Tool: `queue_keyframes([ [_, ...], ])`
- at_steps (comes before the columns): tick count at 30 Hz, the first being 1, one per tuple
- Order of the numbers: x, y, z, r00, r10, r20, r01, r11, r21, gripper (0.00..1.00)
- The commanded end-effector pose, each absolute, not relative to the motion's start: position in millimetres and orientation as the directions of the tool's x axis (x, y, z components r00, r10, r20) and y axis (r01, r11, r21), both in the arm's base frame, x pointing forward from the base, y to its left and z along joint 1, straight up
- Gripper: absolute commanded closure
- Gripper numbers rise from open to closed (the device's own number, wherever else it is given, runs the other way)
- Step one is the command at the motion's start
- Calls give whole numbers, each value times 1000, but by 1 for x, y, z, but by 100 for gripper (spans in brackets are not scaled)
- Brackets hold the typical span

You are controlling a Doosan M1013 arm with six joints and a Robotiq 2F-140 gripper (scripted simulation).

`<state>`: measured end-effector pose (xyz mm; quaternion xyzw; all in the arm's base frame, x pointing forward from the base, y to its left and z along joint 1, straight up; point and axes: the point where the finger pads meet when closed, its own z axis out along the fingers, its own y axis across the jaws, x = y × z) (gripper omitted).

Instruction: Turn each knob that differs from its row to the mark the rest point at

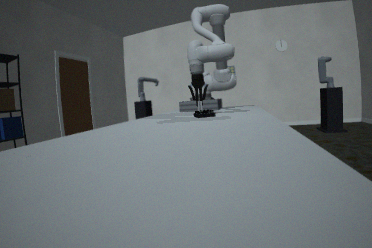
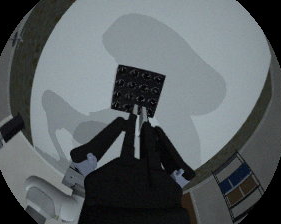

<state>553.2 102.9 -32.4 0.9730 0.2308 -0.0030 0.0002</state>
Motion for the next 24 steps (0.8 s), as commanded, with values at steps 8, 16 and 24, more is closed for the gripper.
queue_keyframes([
  [8,553,103,-32,893,449,-6,449,-893,-1,95],
  [16,553,103,-32,893,449,-6,449,-893,-1,88],
  [24,553,103,-32,893,449,-6,449,-893,-1,88],
])
